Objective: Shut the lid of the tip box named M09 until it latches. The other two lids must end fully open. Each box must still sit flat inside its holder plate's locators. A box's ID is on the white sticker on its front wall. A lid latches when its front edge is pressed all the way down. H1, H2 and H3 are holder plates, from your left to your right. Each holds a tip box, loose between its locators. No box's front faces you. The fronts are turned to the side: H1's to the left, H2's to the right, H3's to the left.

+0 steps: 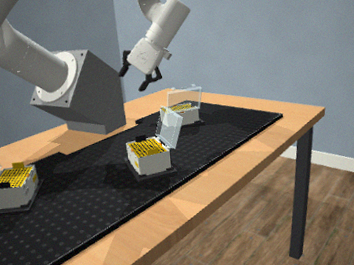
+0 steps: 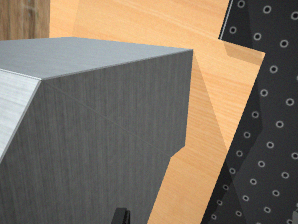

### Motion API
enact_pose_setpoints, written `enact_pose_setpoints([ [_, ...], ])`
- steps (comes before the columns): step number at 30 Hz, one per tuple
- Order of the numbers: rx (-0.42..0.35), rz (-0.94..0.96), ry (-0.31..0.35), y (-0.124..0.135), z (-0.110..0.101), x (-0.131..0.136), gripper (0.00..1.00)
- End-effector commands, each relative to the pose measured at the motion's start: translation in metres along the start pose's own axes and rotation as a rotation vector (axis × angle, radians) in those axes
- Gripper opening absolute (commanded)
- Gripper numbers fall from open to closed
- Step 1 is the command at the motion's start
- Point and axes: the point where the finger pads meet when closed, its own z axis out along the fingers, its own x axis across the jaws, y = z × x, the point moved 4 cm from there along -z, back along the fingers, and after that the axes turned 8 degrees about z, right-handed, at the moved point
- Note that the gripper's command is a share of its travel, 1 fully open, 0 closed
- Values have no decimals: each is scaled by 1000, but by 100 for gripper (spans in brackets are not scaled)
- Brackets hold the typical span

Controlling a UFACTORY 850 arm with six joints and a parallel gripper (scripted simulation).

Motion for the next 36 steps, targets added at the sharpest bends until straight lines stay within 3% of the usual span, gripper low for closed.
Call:
enact_pose_setpoints([
  [1,-18,134,71,-5,-3,-2,100],
  [22,35,650,357,-32,-21,-9,100],
  [24,35,650,357,-32,-21,-9,100],
  [36,159,964,528,-47,-31,-17,100],
])
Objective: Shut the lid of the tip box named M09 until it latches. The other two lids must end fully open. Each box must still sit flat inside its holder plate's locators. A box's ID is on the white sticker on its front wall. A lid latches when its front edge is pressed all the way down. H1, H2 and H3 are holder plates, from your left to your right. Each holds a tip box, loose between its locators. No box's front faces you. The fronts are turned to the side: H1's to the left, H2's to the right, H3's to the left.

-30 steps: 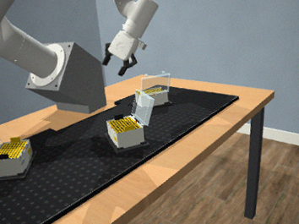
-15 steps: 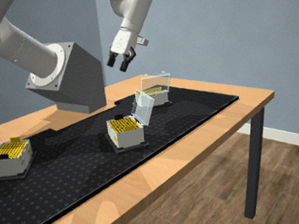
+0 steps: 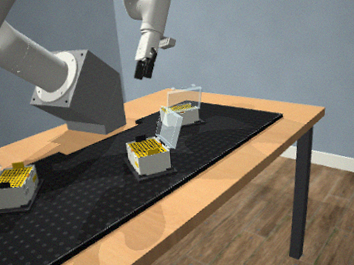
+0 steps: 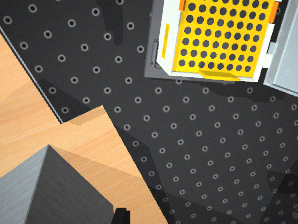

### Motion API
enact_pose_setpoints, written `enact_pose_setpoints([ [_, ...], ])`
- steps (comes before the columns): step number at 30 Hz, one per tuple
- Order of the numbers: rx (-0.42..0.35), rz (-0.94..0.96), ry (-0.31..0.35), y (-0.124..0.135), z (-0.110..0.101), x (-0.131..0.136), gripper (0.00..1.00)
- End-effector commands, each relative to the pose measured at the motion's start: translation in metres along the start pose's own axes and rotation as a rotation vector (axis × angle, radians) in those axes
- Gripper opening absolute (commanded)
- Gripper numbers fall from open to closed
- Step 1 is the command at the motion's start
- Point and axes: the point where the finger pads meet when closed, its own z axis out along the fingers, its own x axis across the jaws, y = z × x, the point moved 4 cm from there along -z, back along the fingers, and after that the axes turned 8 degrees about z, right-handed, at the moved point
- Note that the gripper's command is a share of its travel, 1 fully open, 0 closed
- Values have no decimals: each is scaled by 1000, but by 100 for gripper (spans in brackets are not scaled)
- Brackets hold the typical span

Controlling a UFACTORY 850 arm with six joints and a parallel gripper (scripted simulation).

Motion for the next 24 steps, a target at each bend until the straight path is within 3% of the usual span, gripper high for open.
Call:
enact_pose_setpoints([
  [1,51,136,55,-3,-5,-5,100],
  [15,221,482,143,-13,-24,-20,100],
  [24,321,651,162,-18,-36,-31,100],
])
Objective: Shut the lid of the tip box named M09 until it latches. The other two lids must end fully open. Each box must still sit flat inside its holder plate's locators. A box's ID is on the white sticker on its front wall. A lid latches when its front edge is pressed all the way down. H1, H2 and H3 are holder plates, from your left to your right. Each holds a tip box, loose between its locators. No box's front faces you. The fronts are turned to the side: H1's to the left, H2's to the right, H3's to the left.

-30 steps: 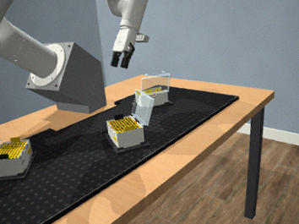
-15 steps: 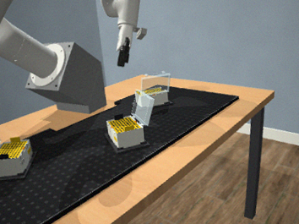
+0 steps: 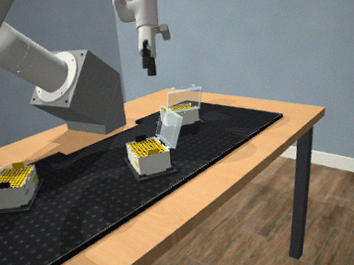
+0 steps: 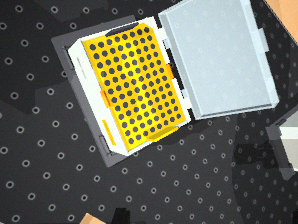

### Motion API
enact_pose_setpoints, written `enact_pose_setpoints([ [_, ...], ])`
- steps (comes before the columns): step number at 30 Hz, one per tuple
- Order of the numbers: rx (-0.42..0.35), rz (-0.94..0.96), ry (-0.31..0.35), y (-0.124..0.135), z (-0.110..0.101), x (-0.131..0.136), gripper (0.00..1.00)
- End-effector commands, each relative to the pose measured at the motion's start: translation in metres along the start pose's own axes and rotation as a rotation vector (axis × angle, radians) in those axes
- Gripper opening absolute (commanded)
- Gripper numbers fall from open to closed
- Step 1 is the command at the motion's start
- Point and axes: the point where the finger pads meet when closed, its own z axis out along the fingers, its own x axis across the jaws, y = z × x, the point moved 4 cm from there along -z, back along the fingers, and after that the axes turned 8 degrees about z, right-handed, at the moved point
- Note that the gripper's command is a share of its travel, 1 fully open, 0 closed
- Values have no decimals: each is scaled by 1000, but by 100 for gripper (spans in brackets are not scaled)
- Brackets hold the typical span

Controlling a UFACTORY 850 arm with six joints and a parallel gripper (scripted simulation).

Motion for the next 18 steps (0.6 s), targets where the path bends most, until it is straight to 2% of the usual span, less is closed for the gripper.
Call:
enact_pose_setpoints([
  [1,65,118,10,-1,-7,-6,100],
  [12,228,419,-11,-2,-25,-21,100],
  [15,235,432,-13,-2,-25,-22,100],
  [18,282,519,-32,-3,-34,-30,100],
])
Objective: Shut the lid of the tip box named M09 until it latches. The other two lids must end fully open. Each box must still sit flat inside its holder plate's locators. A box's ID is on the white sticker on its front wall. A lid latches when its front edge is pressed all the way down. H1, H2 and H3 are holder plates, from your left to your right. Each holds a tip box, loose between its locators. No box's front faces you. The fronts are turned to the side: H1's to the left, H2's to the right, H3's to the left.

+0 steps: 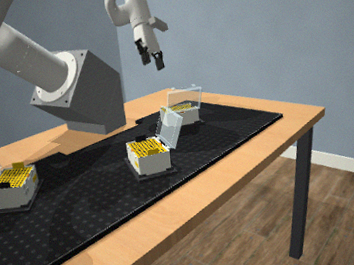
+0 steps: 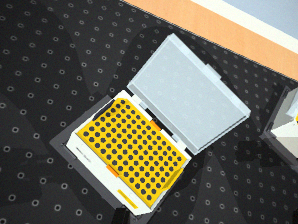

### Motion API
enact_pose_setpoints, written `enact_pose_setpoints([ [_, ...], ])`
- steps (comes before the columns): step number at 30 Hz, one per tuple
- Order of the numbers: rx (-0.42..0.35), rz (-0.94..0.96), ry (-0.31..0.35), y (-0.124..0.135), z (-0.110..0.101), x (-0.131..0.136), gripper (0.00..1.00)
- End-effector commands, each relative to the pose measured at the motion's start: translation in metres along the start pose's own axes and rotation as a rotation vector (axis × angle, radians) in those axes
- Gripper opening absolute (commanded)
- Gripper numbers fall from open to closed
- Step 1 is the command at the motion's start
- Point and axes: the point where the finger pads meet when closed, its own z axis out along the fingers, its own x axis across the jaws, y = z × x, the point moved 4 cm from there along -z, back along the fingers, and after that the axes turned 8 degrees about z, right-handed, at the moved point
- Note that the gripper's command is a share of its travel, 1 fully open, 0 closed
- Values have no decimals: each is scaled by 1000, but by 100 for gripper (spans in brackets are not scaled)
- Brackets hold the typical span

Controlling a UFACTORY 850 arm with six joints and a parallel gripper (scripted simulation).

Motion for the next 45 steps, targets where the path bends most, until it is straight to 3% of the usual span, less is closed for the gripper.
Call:
enact_pose_setpoints([
  [1,68,129,-25,1,-9,-8,100],
  [12,195,416,-117,5,-29,-24,100],
  [21,232,512,-158,7,-34,-28,100],
  [45,232,512,-158,58,57,-64,100],
])
